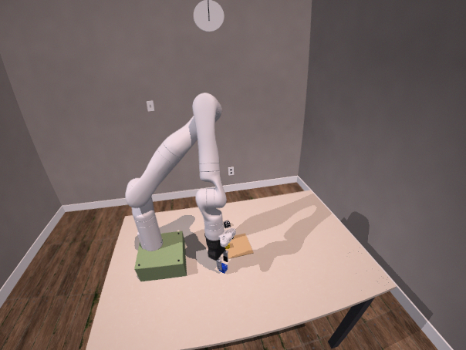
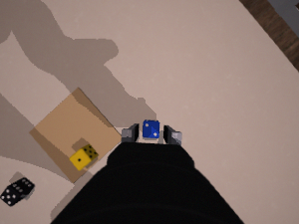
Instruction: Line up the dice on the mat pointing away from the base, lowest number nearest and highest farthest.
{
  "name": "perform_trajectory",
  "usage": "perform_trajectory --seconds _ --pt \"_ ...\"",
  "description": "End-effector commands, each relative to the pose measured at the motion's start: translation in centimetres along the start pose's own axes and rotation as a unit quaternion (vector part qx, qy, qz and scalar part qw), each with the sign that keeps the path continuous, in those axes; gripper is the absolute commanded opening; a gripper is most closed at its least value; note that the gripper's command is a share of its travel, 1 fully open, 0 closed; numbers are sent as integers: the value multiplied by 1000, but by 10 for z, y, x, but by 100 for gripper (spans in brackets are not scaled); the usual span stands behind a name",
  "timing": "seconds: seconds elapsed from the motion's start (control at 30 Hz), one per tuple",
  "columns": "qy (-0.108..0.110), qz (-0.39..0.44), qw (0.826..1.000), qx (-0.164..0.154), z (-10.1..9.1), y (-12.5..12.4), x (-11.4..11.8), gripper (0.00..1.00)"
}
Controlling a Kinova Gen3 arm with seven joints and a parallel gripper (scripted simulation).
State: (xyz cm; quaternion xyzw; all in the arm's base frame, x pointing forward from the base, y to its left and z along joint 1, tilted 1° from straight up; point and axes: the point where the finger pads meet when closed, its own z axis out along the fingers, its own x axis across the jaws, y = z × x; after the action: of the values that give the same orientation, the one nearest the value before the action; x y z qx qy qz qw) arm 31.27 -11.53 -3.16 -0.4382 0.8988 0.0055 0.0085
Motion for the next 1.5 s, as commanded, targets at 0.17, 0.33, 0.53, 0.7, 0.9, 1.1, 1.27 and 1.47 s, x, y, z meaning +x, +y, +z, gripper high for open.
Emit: perform_trajectory --seconds 0.17,0.33,0.53,0.7,0.9,1.1,1.27,1.47 --pt "0 0 1000 1 0 0 0 87" --pt "0 0 1000 1 0 0 0 87" --pt "0 0 1000 1 5 0 0 87" --pt "0 0 1000 1 15 0 0 87" --pt "0 0 1000 1 27 0 0 87" --pt "0 0 1000 1 33 0 0 87" --pt "0 0 1000 1 36 0 0 87" --pt "0 0 1000 1 36 0 0 87"
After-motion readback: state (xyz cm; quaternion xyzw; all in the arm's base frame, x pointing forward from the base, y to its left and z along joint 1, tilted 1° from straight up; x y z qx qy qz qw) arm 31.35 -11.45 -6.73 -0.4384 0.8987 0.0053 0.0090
